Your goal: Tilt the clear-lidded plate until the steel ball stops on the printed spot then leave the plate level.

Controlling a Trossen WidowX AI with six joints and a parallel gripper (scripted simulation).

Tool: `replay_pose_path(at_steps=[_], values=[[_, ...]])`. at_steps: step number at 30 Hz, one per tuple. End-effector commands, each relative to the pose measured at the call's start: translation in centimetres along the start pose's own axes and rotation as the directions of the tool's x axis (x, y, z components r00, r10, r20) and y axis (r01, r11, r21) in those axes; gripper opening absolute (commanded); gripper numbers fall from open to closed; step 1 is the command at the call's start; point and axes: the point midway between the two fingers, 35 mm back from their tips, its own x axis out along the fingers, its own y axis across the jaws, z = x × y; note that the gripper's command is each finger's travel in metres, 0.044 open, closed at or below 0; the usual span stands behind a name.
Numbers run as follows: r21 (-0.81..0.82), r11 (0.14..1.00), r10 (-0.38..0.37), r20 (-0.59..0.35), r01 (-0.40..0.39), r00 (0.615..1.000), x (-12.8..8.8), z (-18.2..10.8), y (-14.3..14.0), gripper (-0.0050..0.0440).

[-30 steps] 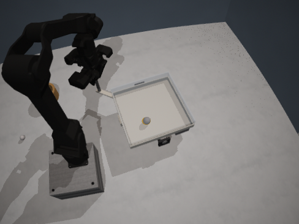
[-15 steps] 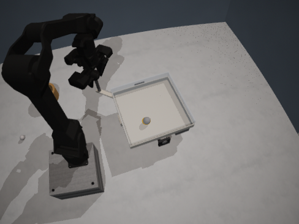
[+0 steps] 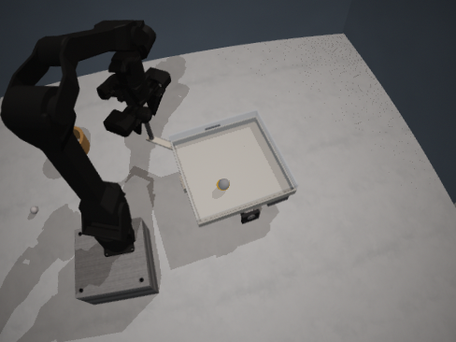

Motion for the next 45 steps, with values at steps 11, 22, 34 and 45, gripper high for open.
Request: replay_pose_path(at_steps=[11, 22, 34, 45], values=[[0.002, 1.0, -0.017, 0.002, 0.017, 1.0, -2.6, 0.0, -0.1, 0.03], [0.002, 1.0, -0.017, 0.002, 0.017, 1.0, -4.1, 0.0, -0.1, 0.03], [0.002, 1.0, -0.017, 0.002, 0.017, 1.0, -5.8, 0.0, 0.0, 0.03], [0.002, 1.0, -0.017, 0.002, 0.017, 1.0, -5.8, 0.0, 0.0, 0.03]])
